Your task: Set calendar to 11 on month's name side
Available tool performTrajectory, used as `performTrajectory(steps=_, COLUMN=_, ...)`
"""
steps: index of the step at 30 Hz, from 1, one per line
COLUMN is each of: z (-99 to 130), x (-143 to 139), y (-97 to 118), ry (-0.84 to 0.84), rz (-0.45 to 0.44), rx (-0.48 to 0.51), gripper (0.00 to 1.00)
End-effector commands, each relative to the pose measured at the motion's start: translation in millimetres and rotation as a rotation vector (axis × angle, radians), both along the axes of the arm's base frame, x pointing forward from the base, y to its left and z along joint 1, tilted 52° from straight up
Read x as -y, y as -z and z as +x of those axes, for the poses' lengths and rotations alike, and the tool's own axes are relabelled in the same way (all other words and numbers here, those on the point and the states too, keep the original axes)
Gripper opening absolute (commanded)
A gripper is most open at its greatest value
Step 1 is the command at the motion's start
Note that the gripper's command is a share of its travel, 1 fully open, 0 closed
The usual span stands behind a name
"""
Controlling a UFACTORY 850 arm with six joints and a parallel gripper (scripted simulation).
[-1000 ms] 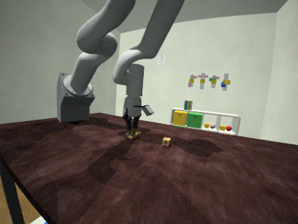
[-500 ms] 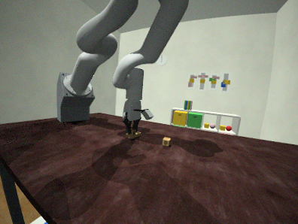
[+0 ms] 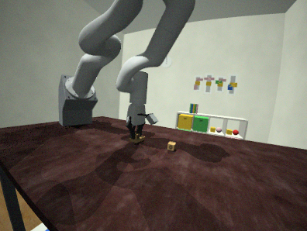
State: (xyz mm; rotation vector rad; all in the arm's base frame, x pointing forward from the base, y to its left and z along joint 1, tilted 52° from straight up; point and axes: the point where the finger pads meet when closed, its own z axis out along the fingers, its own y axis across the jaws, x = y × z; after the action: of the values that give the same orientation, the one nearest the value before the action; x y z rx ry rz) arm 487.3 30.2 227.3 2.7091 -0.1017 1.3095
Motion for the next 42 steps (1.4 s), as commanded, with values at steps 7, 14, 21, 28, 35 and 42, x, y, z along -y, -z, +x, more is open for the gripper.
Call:
performTrajectory(steps=7, z=0.0, x=-0.1, y=-0.1, ry=0.000, rz=0.000, rx=0.000, gripper=0.49)
performTrajectory(steps=14, z=0.0, x=-0.1, y=-0.1, ry=0.000, rz=0.000, rx=0.000, gripper=0.49)
performTrajectory(steps=21, z=0.0, x=-0.1, y=-0.1, ry=0.000, rz=0.000, rx=0.000, gripper=0.49)
performTrajectory(steps=28, z=0.0, x=-0.1, y=-0.1, ry=0.000, rz=0.000, rx=0.000, gripper=0.29)
performTrajectory(steps=35, z=0.0, x=-0.1, y=-0.1, ry=0.000, rz=0.000, rx=0.000, gripper=0.29)
performTrajectory(steps=42, z=0.0, x=-0.1, y=-0.1, ry=0.000, rz=0.000, rx=0.000, gripper=0.29)
